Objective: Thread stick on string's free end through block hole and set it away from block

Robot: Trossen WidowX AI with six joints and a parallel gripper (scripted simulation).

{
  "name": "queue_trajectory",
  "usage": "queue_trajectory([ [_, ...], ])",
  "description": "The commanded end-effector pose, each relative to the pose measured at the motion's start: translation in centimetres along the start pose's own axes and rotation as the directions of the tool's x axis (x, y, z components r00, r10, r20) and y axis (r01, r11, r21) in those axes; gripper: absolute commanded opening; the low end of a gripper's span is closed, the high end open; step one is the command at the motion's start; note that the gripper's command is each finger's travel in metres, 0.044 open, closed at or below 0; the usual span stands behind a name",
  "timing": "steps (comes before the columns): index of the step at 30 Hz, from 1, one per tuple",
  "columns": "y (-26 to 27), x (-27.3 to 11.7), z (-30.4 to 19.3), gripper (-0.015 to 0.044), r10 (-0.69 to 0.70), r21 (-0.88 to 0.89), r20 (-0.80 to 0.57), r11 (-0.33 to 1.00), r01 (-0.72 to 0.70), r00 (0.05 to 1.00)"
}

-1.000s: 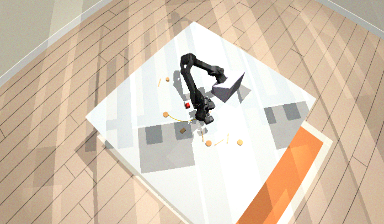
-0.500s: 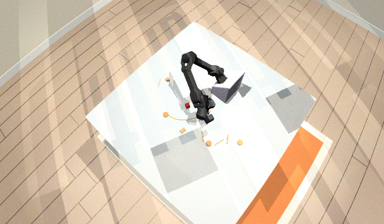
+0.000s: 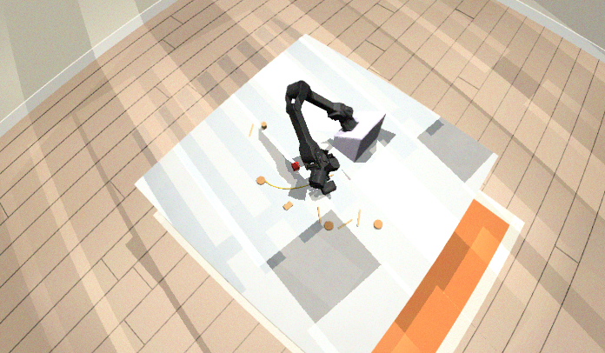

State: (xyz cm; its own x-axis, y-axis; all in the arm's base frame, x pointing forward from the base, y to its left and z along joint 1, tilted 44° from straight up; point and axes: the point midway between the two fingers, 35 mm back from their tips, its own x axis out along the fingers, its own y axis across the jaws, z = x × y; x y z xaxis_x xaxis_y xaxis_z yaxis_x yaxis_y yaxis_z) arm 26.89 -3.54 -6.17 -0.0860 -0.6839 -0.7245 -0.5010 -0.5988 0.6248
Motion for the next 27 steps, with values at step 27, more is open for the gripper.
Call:
queue_trajectory([
  [27, -0.3, -0.1, -2.5, 0.0000, -0.001, 0.875, 0.001, 0.484, 0.000, 1.000],
])
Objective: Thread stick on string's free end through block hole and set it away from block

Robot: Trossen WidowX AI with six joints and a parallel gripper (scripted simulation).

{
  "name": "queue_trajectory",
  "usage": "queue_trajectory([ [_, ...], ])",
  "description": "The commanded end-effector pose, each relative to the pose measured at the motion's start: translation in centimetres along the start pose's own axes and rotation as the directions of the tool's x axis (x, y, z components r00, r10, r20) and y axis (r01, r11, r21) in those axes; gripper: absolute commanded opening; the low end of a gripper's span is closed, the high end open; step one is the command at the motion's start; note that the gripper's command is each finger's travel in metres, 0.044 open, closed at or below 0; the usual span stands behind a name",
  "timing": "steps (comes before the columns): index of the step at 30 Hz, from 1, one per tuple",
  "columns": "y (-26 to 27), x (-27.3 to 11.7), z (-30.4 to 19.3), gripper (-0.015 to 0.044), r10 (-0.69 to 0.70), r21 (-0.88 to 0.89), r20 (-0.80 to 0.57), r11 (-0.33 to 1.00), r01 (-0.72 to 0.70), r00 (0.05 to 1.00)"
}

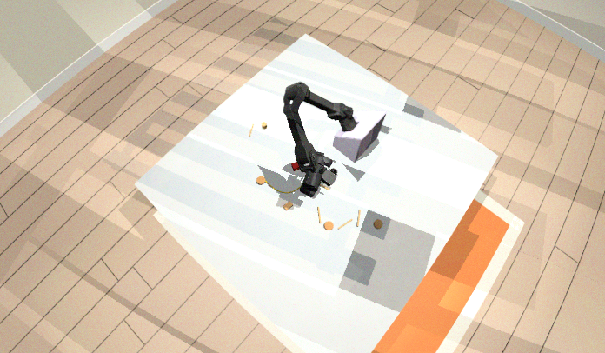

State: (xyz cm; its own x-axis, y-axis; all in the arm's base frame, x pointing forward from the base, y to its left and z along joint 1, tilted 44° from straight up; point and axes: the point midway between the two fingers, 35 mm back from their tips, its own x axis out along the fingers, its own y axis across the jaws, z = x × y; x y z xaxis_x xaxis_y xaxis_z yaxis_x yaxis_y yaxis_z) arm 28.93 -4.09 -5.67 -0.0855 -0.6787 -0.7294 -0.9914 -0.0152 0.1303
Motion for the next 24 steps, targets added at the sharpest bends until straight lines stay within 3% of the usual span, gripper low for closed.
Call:
queue_trajectory([
  [1, -0.4, 0.0, -0.4, 0.0000, 0.001, 0.158, -0.006, 0.987, 0.000, 1.000],
  [12, -1.2, 0.0, -0.9, 0.0000, 0.001, 0.533, -0.006, 0.846, 0.002, 1.000],
  [24, -2.0, -0.1, -1.5, 0.0000, 0.001, 0.842, -0.006, 0.539, 0.005, 1.000],
])
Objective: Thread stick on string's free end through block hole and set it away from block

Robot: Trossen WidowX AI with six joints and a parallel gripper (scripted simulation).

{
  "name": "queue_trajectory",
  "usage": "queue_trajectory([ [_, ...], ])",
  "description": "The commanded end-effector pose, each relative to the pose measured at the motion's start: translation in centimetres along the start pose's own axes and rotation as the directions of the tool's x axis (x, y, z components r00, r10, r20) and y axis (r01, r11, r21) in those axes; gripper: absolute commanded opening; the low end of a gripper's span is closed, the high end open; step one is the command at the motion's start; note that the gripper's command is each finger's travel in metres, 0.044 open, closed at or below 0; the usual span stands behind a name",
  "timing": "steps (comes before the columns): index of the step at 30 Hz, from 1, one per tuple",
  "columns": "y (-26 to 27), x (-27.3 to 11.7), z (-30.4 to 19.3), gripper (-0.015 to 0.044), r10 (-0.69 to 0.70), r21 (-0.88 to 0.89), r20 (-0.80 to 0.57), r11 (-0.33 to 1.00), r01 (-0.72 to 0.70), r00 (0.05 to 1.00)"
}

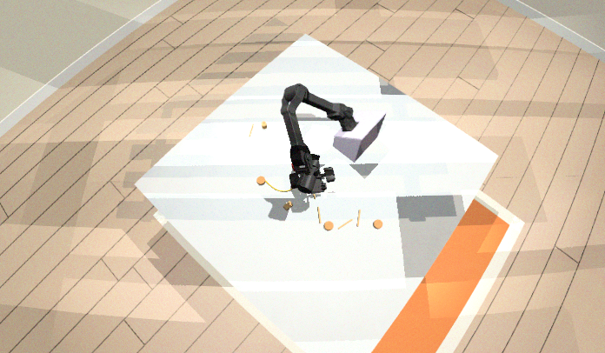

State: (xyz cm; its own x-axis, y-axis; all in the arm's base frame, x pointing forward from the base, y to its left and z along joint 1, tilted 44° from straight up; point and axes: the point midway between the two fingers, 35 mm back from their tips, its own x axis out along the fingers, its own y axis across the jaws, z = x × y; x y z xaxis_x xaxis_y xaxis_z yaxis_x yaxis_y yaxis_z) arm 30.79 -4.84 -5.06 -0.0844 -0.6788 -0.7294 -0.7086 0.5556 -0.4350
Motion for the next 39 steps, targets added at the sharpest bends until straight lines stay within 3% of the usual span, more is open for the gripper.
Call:
queue_trajectory([
  [1, -0.5, 0.0, 0.0, 0.0000, -0.003, 0.158, -0.005, 0.987, 0.004, 1.000],
  [9, -1.2, 0.0, 0.2, 0.0000, -0.003, 0.438, -0.004, 0.899, 0.004, 1.000],
  [18, -2.0, 0.0, 0.3, 0.0000, -0.003, 0.706, -0.004, 0.708, 0.005, 1.000],
  [29, -2.9, 0.0, 0.5, 0.0000, -0.003, 0.927, -0.005, 0.375, 0.006, 1.000],
  [39, -3.8, 0.0, 0.6, 0.0000, -0.004, 1.000, -0.006, 0.018, 0.006, 1.000],
])
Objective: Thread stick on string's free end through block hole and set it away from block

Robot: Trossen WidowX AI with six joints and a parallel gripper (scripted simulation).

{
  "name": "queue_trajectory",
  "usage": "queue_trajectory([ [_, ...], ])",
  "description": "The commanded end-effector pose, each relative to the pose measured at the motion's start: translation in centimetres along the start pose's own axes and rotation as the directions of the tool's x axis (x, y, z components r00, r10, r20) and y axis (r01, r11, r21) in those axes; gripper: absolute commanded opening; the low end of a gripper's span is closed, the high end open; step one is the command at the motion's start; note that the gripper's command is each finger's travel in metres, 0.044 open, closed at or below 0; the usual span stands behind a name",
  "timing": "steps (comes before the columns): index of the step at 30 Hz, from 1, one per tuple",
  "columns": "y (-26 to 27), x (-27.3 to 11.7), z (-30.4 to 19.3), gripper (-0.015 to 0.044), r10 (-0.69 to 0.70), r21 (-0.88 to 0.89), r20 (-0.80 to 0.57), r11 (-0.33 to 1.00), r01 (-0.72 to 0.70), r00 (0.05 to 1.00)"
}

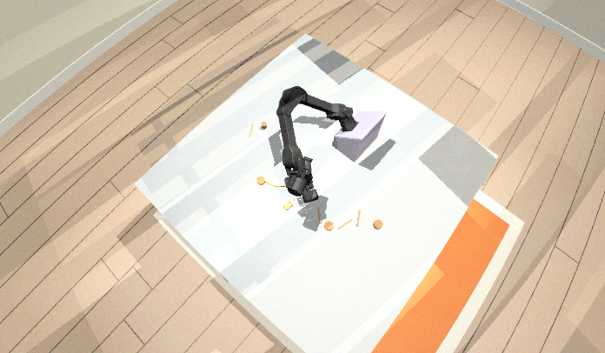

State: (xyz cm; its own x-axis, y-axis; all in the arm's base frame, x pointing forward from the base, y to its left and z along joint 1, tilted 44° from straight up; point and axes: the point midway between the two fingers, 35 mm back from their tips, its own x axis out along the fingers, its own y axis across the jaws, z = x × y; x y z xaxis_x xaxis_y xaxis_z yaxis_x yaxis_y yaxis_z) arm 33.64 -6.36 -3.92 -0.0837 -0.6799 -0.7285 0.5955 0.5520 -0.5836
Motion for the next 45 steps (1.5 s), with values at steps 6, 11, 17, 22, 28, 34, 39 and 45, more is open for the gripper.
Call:
queue_trajectory([
  [6, -0.1, 0.1, 0.9, 0.0000, -0.007, 0.335, 0.002, 0.942, 0.005, 1.000],
  [11, -0.2, 0.1, 1.4, 0.0000, -0.007, 0.501, 0.003, 0.866, 0.005, 1.000],
  [17, -0.2, 0.1, 1.9, 0.0000, -0.008, 0.678, 0.003, 0.735, 0.004, 1.000],
  [22, -0.2, 0.1, 2.3, 0.0000, -0.009, 0.800, 0.003, 0.600, 0.003, 1.000],
  [28, -0.3, 0.1, 2.8, 0.0000, -0.010, 0.912, 0.004, 0.411, 0.001, 1.000],
  [34, -0.4, 0.1, 3.4, 0.0000, -0.011, 0.979, 0.004, 0.202, -0.002, 1.000],
  [39, -0.4, 0.1, 3.7, 0.0000, -0.012, 0.997, 0.004, 0.075, -0.003, 1.000],
  [45, -0.4, 0.1, 3.7, 0.0000, -0.012, 0.997, 0.004, 0.075, -0.003, 1.000],
])
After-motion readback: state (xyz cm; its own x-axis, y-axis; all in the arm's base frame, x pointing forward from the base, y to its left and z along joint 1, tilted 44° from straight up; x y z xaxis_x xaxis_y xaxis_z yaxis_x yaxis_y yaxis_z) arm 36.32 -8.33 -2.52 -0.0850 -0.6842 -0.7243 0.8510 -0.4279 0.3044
